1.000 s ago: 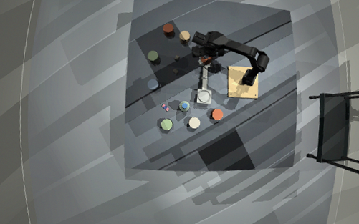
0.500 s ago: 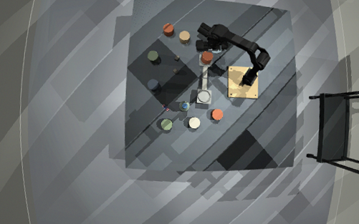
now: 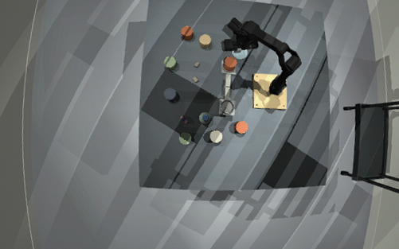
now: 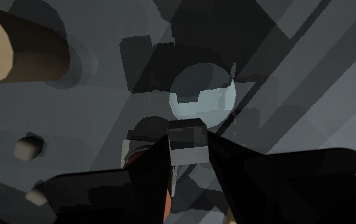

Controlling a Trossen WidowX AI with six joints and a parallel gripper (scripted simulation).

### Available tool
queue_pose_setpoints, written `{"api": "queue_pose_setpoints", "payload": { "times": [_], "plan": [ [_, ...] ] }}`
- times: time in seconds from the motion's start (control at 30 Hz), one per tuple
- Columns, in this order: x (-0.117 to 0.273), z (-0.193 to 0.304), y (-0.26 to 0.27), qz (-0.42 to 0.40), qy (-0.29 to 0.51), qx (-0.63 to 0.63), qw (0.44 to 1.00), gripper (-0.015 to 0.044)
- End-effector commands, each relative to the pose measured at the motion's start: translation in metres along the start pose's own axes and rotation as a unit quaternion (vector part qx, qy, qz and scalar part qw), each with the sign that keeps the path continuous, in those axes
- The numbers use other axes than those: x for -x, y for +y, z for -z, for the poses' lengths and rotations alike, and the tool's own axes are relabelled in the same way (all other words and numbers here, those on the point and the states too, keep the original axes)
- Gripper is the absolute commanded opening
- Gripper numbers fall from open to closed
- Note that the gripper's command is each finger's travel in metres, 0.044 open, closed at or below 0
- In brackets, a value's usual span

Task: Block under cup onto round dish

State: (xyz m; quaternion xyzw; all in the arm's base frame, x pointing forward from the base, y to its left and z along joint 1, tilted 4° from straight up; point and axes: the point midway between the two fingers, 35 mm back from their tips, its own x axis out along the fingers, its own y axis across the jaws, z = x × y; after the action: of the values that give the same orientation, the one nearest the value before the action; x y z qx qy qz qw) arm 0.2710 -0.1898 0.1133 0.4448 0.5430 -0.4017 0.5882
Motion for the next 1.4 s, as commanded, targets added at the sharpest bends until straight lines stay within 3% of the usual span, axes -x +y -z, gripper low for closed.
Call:
{"api": "queue_pose_setpoints", "payload": {
  "times": [0.0, 0.37, 0.7, 1.37],
  "plan": [
    [-0.008, -0.006, -0.013, 0.002, 0.008, 0.006, 1.0, 0.0],
    [-0.019, -0.018, -0.033, 0.002, 0.011, 0.012, 1.0, 0.0],
    [-0.056, -0.017, -0.034, 0.002, 0.011, 0.012, 1.0, 0.0],
    [-0.077, -0.016, -0.034, 0.002, 0.011, 0.012, 1.0, 0.0]
  ]
}}
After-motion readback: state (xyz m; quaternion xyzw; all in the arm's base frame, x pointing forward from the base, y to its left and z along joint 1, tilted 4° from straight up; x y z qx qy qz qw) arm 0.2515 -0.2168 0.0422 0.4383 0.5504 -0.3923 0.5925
